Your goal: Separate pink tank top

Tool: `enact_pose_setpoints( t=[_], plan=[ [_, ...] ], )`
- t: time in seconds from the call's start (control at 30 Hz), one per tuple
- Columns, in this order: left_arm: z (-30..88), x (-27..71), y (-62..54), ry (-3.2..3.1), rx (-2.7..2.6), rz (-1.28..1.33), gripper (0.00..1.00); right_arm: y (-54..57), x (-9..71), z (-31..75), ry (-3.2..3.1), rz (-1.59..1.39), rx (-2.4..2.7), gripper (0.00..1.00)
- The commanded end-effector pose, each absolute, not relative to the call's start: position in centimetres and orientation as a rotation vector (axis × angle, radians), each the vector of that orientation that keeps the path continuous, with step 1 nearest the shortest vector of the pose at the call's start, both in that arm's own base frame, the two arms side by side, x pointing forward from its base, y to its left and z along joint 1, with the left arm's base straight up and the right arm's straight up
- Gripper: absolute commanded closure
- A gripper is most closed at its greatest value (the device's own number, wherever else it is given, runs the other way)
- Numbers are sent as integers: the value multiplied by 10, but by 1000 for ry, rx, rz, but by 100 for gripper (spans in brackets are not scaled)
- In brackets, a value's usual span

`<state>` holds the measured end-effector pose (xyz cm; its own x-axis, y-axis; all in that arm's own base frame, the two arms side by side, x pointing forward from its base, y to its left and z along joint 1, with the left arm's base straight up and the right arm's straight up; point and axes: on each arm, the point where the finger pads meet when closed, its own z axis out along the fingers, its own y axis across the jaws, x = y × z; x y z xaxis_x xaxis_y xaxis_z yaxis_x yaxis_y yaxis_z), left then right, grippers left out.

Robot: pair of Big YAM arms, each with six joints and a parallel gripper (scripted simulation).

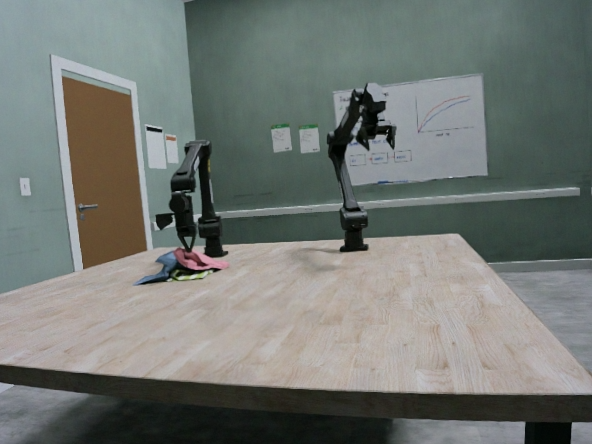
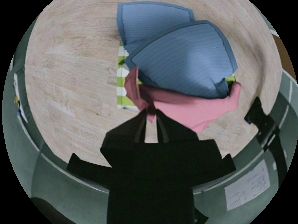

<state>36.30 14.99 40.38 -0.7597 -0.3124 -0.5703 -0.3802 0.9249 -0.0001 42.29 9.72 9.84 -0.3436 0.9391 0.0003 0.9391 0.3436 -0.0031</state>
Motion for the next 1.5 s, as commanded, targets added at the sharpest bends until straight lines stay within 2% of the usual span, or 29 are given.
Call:
enact_pose_setpoints(
  t=[0.0, 0.5, 0.53, 1.47],
  plan=[
    [443, 373, 151, 2425, -457, 169, 8, 96, 436, 118, -2583, -69, -1855, 86],
    [443, 373, 151, 2425, -457, 169, 8, 94, 436, 108, -2559, -27, -1847, 86],
    [443, 373, 151, 2425, -457, 169, 8, 94, 437, 108, -2559, -27, -1847, 100],
    [443, 373, 151, 2424, -458, 169, 8, 101, 444, 113, -2579, -51, -1840, 100]
  ],
)
